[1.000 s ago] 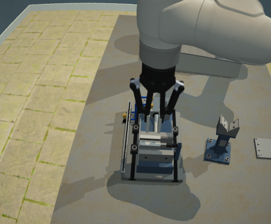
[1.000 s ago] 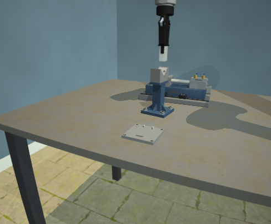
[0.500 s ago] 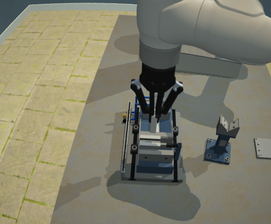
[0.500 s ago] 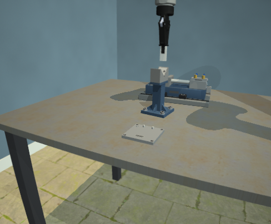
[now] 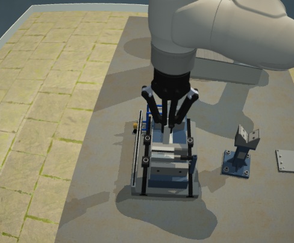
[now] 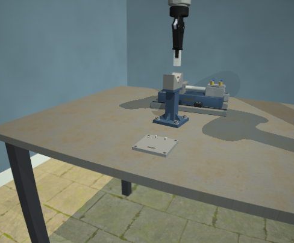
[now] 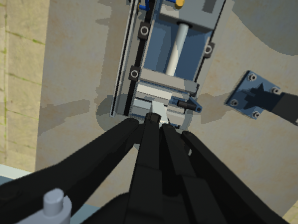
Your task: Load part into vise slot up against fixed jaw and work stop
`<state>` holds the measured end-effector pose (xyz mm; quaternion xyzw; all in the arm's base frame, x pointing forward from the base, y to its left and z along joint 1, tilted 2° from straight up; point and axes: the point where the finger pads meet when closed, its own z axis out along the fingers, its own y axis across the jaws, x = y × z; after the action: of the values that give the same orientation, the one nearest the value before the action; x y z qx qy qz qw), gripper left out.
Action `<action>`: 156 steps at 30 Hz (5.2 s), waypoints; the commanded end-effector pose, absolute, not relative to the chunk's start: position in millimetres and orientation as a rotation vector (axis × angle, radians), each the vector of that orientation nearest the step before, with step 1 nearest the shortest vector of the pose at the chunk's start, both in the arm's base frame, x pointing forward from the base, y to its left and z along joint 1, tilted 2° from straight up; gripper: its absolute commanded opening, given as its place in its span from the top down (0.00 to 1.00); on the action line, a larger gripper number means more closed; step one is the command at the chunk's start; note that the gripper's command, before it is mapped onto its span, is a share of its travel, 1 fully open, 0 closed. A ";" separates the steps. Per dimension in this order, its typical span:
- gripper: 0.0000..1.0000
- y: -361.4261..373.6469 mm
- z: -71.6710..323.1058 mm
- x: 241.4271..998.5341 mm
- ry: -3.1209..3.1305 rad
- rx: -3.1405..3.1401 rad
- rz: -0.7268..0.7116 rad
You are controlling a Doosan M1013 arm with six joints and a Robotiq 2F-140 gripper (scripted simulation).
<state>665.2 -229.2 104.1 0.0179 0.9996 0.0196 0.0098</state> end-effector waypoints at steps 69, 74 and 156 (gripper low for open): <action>1.00 -278.0 87.7 660.2 3.120 0.065 0.058; 1.00 -277.8 79.8 660.6 3.120 0.065 0.058; 1.00 -276.2 53.0 661.3 3.120 0.065 0.058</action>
<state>662.3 -277.7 54.9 0.0233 0.9995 0.0179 0.0104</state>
